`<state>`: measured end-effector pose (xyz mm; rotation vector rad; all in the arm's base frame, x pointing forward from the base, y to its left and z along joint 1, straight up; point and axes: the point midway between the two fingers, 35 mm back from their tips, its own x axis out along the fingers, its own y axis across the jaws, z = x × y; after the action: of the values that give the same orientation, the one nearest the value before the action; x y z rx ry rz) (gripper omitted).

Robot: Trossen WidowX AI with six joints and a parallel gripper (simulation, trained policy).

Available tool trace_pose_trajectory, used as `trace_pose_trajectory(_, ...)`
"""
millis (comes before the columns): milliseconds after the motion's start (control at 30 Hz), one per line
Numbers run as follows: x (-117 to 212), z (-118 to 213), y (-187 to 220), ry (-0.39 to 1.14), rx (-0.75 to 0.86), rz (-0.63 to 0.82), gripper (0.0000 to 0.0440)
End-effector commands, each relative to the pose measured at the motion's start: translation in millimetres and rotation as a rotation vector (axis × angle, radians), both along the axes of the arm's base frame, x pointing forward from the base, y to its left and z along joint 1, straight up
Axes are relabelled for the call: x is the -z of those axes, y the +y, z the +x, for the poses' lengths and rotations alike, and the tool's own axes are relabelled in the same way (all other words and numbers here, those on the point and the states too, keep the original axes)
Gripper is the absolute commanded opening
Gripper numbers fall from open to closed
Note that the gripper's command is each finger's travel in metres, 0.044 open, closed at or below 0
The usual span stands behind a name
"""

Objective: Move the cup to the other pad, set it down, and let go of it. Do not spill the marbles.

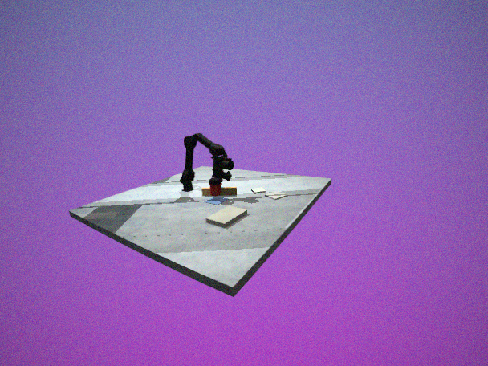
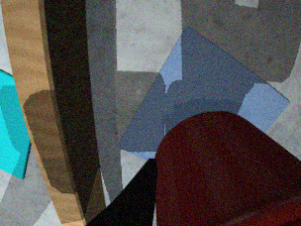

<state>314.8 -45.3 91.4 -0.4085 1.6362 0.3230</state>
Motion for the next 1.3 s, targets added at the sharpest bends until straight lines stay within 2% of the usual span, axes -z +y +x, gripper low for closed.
trace_pose_trajectory(0,-8,-1,6,-0.007,-0.023,0.008,0.0004)
trace_pose_trajectory(633,-37,-2,60,-0.079,-0.144,0.024,0.0)
trace_pose_trajectory(1267,-35,-16,121,-0.146,-0.257,0.039,0.0)
